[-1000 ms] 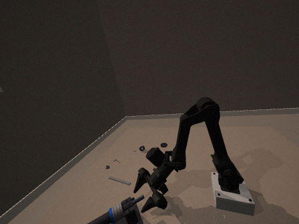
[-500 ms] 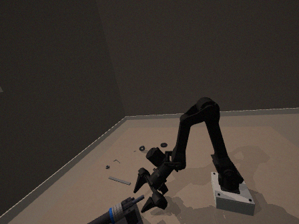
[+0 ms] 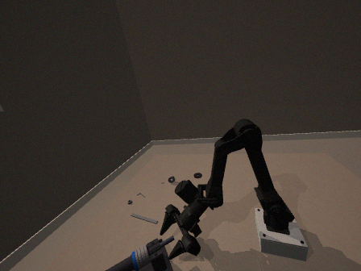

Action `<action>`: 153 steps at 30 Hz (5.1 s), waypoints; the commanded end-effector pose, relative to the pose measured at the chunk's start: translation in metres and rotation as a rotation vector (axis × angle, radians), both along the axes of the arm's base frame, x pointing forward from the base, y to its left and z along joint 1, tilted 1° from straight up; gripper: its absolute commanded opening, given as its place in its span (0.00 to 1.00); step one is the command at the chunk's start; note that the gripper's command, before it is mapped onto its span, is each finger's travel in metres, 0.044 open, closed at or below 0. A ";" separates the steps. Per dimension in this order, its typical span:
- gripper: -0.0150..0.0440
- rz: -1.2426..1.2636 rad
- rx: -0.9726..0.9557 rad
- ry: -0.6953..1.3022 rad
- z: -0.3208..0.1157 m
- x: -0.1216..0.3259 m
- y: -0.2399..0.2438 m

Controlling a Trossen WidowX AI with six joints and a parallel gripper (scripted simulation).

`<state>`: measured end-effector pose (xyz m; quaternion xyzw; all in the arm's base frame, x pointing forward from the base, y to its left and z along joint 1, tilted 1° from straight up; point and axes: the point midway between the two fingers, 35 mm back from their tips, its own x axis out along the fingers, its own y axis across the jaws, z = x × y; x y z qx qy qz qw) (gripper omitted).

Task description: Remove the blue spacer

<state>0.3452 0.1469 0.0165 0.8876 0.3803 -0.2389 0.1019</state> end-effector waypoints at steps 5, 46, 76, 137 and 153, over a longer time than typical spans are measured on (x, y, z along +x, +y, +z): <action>1.00 -0.002 0.002 -0.001 -0.004 0.007 0.006; 0.25 -0.002 0.001 0.000 -0.005 -0.006 -0.005; 0.25 -0.002 0.001 0.001 -0.005 -0.008 -0.008; 0.25 -0.002 0.000 0.001 -0.005 -0.013 -0.013; 0.25 -0.004 0.003 0.004 -0.005 -0.013 -0.013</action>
